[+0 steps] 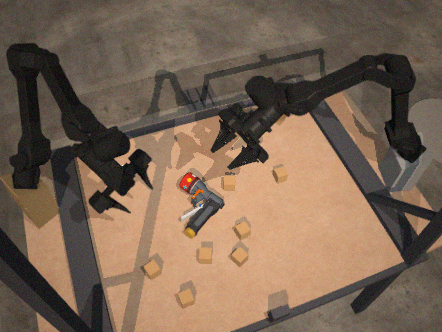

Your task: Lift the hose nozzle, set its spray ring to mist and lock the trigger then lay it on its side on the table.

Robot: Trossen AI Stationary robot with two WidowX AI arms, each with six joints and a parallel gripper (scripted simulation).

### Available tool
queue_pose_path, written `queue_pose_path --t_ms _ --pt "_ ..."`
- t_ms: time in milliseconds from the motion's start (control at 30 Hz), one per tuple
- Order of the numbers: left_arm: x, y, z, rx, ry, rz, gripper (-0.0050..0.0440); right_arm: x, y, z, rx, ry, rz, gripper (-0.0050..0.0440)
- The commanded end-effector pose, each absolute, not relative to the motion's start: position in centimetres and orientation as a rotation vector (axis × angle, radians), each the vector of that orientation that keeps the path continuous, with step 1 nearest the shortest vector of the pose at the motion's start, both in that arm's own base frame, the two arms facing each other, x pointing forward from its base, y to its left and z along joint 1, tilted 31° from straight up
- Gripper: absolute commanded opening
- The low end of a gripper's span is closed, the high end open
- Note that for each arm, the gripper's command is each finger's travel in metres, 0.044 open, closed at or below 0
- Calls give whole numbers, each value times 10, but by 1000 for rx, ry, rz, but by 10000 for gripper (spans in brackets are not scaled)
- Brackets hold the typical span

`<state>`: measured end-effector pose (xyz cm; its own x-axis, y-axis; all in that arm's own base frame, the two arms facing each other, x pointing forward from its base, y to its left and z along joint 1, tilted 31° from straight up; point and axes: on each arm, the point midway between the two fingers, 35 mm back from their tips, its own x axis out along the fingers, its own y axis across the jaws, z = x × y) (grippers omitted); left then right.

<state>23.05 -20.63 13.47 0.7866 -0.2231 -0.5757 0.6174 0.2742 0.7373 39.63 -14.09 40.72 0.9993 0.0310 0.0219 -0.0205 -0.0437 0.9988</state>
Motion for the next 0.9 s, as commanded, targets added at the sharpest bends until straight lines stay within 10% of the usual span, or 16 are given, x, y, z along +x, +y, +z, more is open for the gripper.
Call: queue_pose_path --t_ms 0,867 --pt "244 -201 153 1038 377 -543 396 385 -123 420 1492 -30 67 397" --pt "298 -143 211 563 306 -327 396 364 -68 395 956 -59 48 397"
